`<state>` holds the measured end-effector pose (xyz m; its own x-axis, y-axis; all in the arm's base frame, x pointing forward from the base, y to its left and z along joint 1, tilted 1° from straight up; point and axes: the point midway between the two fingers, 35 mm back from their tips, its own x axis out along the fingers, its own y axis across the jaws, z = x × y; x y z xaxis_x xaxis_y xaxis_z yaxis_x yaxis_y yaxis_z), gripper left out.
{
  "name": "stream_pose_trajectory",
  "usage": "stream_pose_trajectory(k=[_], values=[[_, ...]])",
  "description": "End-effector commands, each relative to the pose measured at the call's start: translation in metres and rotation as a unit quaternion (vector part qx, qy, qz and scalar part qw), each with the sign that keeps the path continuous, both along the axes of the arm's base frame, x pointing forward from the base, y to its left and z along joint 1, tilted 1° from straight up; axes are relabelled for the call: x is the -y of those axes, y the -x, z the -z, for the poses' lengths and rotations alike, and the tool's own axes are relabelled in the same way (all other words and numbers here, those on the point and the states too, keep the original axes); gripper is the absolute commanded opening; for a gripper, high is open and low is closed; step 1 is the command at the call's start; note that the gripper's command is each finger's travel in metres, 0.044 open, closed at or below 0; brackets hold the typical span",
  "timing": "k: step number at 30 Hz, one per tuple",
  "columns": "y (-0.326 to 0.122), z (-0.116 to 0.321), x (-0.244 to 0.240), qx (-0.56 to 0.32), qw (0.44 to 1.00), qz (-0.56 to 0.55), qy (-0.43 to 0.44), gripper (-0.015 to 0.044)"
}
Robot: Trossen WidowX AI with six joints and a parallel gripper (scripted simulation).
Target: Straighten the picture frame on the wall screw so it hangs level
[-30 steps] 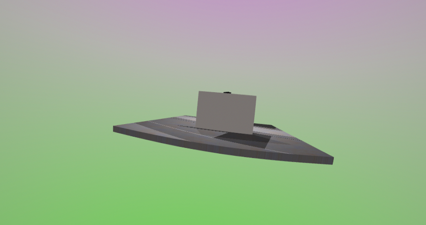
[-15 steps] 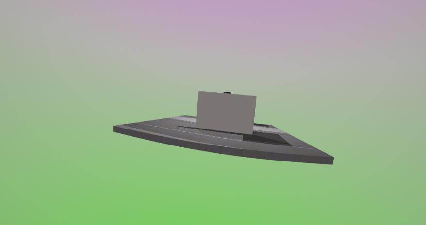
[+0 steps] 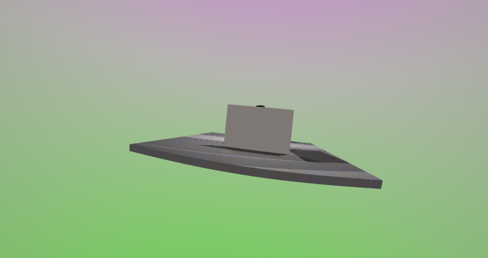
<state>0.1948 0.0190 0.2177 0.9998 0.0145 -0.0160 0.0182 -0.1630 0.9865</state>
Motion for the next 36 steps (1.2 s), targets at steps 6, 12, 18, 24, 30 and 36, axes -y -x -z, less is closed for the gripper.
stream_pose_trajectory(k=[6, 12, 18, 24, 30, 36], values=[[0.0, 0.0, 0.0, 0.0, 1.0, -0.001, -0.002, 0.026], [0.0, 0.0, 0.0, 0.0, 1.0, -0.001, -0.002, 0.026], [-0.023, 0.007, -0.008, 0.003, 1.0, -0.001, -0.002, 0.026], [-0.053, 0.028, -0.015, 0.008, 1.0, -0.002, -0.006, 0.026], [-0.061, 0.039, -0.016, 0.01, 1.0, -0.002, -0.007, 0.026], [-0.061, 0.039, -0.016, 0.01, 1.0, -0.002, -0.007, 0.026]])
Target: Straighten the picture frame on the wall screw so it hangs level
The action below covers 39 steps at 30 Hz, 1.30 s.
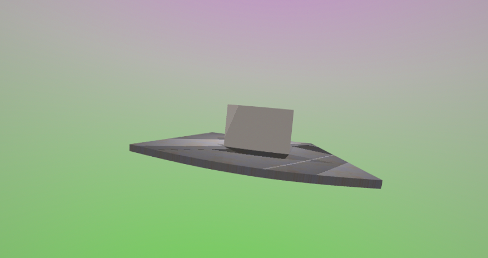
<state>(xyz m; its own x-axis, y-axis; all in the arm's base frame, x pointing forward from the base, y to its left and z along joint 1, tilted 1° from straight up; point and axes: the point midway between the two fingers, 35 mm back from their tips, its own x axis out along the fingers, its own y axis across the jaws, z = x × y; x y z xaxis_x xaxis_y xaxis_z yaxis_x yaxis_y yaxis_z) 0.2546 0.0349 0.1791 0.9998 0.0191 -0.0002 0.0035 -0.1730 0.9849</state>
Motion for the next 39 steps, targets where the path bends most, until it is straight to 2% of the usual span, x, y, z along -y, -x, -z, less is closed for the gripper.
stream_pose_trajectory(k=[1, 11, 25, 39], values=[[-0.001, 0.001, 0.0, 0.002, 1.0, 0.0, -0.002, 0.026], [-0.009, -0.002, -0.001, 0.002, 1.0, 0.0, -0.002, 0.026], [-0.081, 0.0, -0.001, 0.005, 1.0, 0.0, -0.002, 0.026], [-0.082, 0.0, -0.001, 0.005, 1.0, 0.0, -0.002, 0.026]])
